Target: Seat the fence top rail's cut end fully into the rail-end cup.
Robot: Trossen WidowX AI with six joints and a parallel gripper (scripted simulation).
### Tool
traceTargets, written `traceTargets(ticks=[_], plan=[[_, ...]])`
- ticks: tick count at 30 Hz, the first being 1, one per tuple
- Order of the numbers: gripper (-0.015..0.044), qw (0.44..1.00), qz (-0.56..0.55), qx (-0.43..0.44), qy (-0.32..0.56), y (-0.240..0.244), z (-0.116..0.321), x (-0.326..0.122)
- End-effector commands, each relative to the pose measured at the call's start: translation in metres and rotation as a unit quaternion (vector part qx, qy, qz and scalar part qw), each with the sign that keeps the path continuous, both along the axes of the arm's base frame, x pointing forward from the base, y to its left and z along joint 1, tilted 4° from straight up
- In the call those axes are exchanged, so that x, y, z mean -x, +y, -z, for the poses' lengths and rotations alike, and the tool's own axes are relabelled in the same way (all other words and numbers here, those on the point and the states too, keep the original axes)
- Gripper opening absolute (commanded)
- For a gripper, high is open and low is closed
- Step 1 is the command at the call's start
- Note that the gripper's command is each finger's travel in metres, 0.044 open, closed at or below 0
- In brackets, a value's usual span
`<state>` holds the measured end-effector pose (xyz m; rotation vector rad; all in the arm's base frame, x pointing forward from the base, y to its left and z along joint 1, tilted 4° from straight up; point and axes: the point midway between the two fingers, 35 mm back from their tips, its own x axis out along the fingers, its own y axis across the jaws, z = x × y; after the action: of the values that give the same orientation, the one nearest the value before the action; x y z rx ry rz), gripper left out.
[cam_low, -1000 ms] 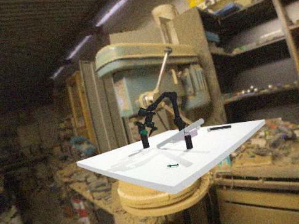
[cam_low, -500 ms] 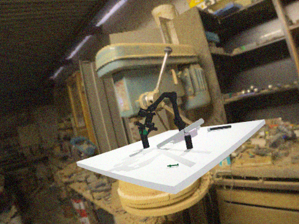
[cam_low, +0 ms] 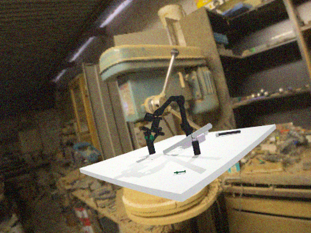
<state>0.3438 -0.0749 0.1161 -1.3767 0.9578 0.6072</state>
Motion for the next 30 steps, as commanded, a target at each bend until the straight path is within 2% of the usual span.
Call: traceTargets(ticks=[1,30], plan=[[0.0000,1.000,-0.018,0.001,0.001,0.001,0.000,0.003],[0.0000,0.991,-0.136,0.004,0.011,0.002,0.001,0.025]])
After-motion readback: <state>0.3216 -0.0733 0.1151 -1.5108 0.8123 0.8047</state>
